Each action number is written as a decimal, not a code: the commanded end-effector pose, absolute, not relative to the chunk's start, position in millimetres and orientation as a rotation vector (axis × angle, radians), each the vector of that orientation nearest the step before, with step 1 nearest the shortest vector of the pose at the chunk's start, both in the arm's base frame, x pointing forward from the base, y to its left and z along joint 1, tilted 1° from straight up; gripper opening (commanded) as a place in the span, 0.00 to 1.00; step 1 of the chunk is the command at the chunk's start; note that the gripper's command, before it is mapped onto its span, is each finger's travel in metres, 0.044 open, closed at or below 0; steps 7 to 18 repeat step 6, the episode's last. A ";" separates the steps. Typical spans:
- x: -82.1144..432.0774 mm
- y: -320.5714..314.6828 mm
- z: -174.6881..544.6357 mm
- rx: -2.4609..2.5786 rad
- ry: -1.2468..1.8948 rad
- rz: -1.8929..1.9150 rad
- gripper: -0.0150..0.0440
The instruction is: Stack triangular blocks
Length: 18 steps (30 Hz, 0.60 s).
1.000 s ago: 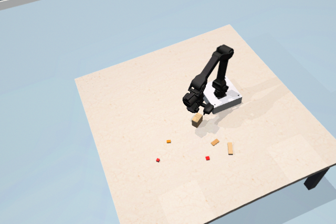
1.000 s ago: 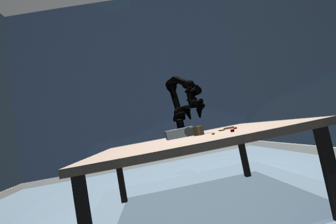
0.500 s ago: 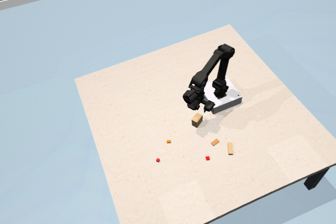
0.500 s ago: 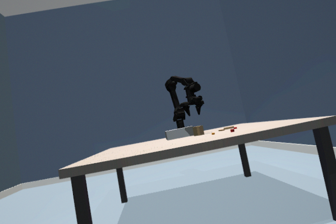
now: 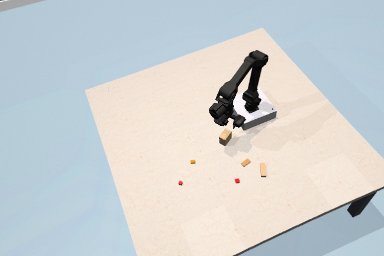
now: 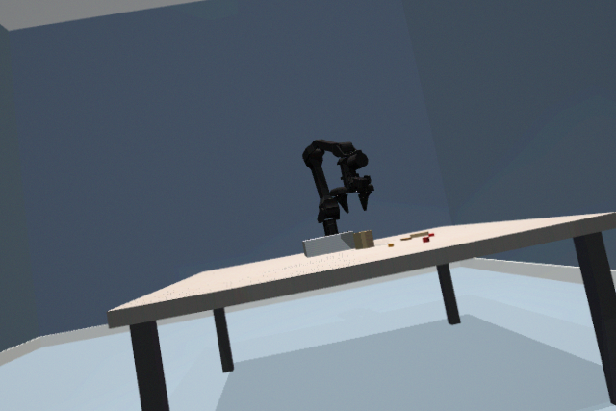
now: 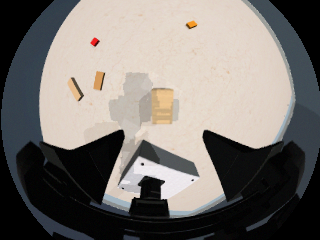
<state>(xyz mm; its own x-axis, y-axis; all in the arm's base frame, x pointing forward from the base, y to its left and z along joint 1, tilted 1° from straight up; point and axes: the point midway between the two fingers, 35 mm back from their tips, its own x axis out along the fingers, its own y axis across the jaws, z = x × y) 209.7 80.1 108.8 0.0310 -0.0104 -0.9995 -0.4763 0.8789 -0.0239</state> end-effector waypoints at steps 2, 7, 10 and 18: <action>210.3 80.3 108.8 -0.402 1.505 0.374 1.00; 210.3 80.3 108.8 -0.402 1.505 0.374 1.00; 210.3 80.3 108.8 -0.402 1.505 0.374 1.00; 210.3 80.3 108.8 -0.402 1.505 0.374 1.00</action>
